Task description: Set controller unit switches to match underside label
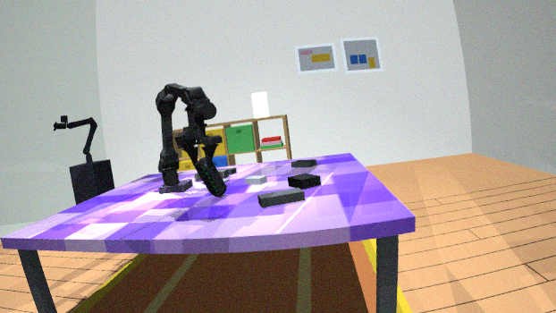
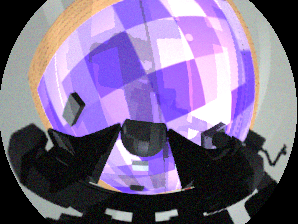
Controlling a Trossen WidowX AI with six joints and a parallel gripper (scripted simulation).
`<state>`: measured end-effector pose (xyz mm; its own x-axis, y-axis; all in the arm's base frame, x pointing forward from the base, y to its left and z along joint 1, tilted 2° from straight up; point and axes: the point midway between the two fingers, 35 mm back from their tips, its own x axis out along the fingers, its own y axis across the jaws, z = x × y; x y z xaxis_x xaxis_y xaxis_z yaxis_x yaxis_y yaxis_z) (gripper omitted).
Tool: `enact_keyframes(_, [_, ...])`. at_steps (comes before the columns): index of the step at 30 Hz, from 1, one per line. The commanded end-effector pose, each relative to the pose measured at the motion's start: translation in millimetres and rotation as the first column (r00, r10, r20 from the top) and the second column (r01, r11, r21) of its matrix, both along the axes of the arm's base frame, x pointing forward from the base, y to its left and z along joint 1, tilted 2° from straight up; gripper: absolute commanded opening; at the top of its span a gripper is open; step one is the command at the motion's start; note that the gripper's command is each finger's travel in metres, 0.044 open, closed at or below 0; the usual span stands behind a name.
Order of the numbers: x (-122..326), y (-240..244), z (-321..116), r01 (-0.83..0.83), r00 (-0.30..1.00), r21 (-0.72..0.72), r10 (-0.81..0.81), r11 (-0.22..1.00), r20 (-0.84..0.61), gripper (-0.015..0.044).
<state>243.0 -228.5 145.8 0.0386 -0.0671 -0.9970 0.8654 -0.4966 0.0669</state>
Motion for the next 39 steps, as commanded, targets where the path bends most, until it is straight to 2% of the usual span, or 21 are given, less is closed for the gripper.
enact_keyframes(1, [-2,-2,-5,-0.005,1.000,0.006,0.005,1.000,-0.009,0.0338])
enact_keyframes(39, [-14,-26,-20,-0.005,1.000,0.004,0.005,1.000,-0.010,0.0338])
